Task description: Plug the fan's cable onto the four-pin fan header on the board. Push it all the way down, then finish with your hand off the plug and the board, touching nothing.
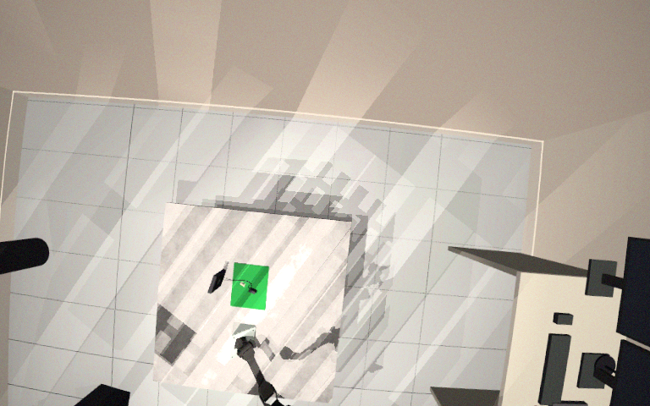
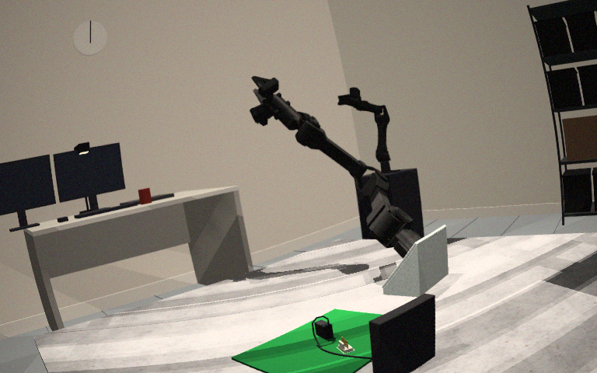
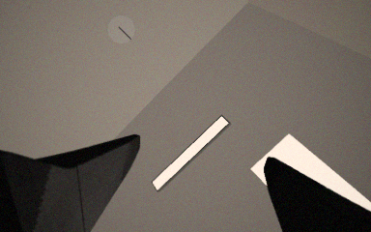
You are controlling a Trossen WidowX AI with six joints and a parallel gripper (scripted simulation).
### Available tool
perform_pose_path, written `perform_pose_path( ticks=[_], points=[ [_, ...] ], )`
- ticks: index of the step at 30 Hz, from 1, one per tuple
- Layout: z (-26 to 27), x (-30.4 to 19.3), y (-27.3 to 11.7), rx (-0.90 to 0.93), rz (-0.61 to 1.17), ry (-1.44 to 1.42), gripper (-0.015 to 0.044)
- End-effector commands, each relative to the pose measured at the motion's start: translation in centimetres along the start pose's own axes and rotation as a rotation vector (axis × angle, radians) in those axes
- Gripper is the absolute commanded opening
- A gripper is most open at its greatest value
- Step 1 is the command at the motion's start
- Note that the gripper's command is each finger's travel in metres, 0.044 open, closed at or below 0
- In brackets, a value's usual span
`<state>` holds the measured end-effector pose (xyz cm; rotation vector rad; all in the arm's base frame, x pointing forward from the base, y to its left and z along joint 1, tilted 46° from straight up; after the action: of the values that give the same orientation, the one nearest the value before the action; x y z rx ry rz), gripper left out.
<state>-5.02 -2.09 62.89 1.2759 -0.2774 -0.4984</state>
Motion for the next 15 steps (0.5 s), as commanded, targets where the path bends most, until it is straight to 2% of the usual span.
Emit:
perform_pose_path(
  ticks=[1, 7, 15],
  points=[
    [0.0, 0.0, 0.0, 0.0, 0.0, 0.0, 0.0426],
    [-0.8, 0.5, 0.1, -0.019, -0.006, -0.049, 0.044],
    [-7.3, 5.0, 1.6, -0.231, -0.163, -0.227, 0.044]
  ],
)
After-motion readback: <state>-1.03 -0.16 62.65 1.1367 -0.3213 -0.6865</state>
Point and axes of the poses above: the point midway between the two fingers, 35 mm back from their tips, its own y axis out along the fingers, its own z axis across the jaws, x = y × z, the point moved 9 cm from there along -y, back along the fingers
